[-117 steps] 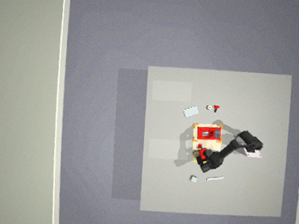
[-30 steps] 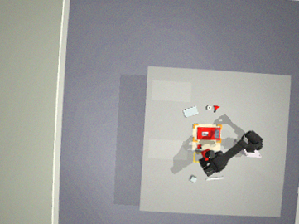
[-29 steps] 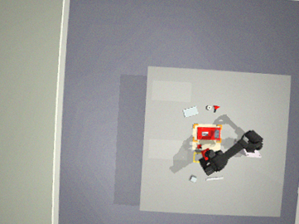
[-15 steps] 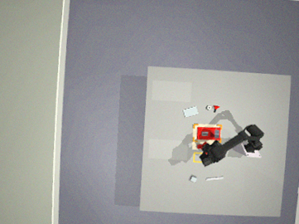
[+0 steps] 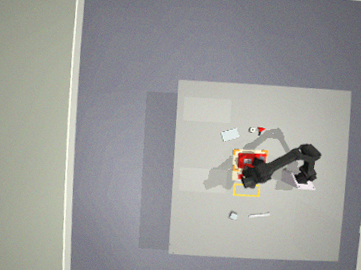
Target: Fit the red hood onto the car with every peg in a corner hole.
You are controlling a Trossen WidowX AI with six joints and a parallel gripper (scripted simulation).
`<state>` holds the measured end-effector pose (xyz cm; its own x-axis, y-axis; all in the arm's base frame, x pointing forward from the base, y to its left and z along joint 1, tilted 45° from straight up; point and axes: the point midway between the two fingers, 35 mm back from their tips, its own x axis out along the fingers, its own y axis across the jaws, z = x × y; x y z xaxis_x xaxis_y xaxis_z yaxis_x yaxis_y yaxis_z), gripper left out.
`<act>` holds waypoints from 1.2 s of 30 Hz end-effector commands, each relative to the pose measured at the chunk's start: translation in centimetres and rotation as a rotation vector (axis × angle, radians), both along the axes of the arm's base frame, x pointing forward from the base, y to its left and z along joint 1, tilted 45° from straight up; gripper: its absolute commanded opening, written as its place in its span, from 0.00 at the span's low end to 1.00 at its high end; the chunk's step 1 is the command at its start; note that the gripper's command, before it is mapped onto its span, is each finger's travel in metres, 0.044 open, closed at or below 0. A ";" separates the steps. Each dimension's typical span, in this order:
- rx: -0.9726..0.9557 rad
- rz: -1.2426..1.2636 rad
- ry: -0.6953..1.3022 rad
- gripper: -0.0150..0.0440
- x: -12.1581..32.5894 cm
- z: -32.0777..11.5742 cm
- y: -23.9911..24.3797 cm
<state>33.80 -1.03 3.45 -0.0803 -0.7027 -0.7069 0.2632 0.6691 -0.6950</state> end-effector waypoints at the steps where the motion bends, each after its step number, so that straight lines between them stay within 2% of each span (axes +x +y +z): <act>1: 0.008 0.073 0.074 0.25 0.2 1.4 -1.0; 9: 0.024 0.201 0.229 0.25 -0.2 3.5 -3.1; 18: 0.024 0.203 0.233 0.25 -0.2 3.0 -3.6; 28: 0.022 0.203 0.233 0.25 -0.5 0.2 -6.8; 36: 0.022 0.203 0.233 0.25 -0.4 0.2 -6.8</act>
